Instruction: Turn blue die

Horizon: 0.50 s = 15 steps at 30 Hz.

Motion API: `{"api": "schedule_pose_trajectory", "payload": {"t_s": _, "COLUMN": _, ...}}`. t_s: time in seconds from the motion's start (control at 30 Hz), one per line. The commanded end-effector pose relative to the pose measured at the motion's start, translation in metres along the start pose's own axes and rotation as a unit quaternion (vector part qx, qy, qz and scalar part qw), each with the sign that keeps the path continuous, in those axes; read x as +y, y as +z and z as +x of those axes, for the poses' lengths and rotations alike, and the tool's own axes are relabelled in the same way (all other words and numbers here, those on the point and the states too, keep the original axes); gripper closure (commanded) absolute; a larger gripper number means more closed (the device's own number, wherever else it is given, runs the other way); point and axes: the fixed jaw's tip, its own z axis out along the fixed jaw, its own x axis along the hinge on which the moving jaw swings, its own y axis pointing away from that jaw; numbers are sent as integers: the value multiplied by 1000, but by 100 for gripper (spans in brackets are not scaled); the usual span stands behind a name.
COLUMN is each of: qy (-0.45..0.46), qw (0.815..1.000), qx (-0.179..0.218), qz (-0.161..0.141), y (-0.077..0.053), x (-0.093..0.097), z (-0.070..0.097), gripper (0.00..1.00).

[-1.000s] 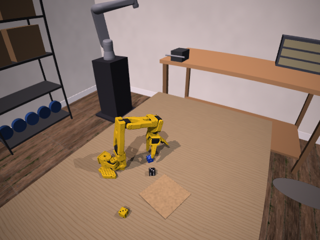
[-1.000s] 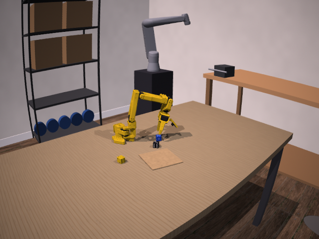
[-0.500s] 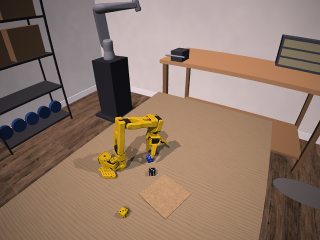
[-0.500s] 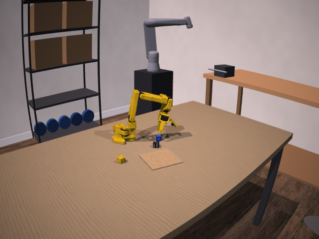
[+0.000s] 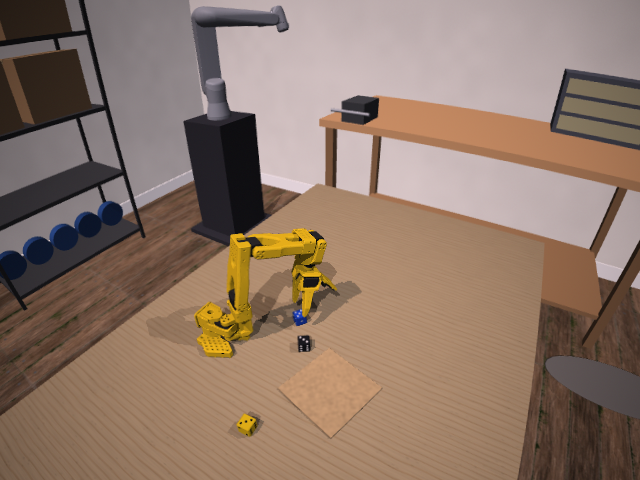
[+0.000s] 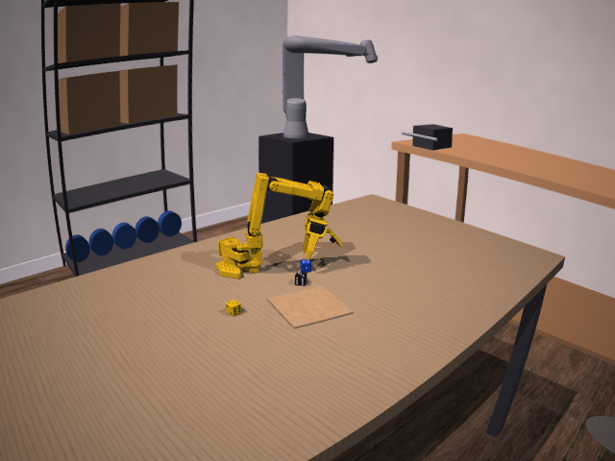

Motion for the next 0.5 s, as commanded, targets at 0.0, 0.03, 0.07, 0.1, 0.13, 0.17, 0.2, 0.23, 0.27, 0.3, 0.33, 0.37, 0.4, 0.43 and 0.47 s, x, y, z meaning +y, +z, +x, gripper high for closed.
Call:
{"api": "schedule_pose_trajectory", "payload": {"t_s": 0.0, "qy": 0, "qw": 1000, "qx": -30, "qz": -3, "y": -9, "x": 1, "z": -5, "gripper": 69}}
{"api": "schedule_pose_trajectory", "payload": {"t_s": 0.03, "qy": 0, "qw": 1000, "qx": -29, "qz": -3, "y": -9, "x": 1, "z": -5, "gripper": 69}}
{"api": "schedule_pose_trajectory", "payload": {"t_s": 0.07, "qy": 0, "qw": 1000, "qx": -29, "qz": -3, "y": -8, "x": 1, "z": -5, "gripper": 69}}
{"api": "schedule_pose_trajectory", "payload": {"t_s": 0.1, "qy": 0, "qw": 1000, "qx": -28, "qz": -3, "y": -8, "x": 1, "z": -5, "gripper": 69}}
{"api": "schedule_pose_trajectory", "payload": {"t_s": 0.13, "qy": 0, "qw": 1000, "qx": -28, "qz": -3, "y": -7, "x": 1, "z": -6, "gripper": 69}}
{"api": "schedule_pose_trajectory", "payload": {"t_s": 0.17, "qy": 0, "qw": 1000, "qx": -27, "qz": -3, "y": -6, "x": 1, "z": -6, "gripper": 69}}
{"api": "schedule_pose_trajectory", "payload": {"t_s": 0.2, "qy": 0, "qw": 1000, "qx": -26, "qz": -3, "y": -6, "x": 1, "z": -6, "gripper": 69}}
{"api": "schedule_pose_trajectory", "payload": {"t_s": 0.23, "qy": 0, "qw": 1000, "qx": -25, "qz": -3, "y": -5, "x": 1, "z": -7, "gripper": 69}}
{"api": "schedule_pose_trajectory", "payload": {"t_s": 0.27, "qy": 0, "qw": 1000, "qx": -25, "qz": -3, "y": -5, "x": 1, "z": -7, "gripper": 69}}
{"api": "schedule_pose_trajectory", "payload": {"t_s": 0.3, "qy": 0, "qw": 1000, "qx": -25, "qz": -3, "y": -5, "x": 1, "z": -7, "gripper": 69}}
{"api": "schedule_pose_trajectory", "payload": {"t_s": 0.33, "qy": 0, "qw": 1000, "qx": -24, "qz": -2, "y": -4, "x": 2, "z": -7, "gripper": 69}}
{"api": "schedule_pose_trajectory", "payload": {"t_s": 0.37, "qy": 0, "qw": 1000, "qx": -24, "qz": -2, "y": -3, "x": 2, "z": -8, "gripper": 69}}
{"api": "schedule_pose_trajectory", "payload": {"t_s": 0.4, "qy": 0, "qw": 1000, "qx": -22, "qz": -2, "y": -2, "x": 2, "z": -8, "gripper": 69}}
{"api": "schedule_pose_trajectory", "payload": {"t_s": 0.43, "qy": 0, "qw": 1000, "qx": -21, "qz": -2, "y": -1, "x": 2, "z": -9, "gripper": 69}}
{"api": "schedule_pose_trajectory", "payload": {"t_s": 0.47, "qy": 0, "qw": 1000, "qx": -20, "qz": -2, "y": 0, "x": 2, "z": -9, "gripper": 69}}
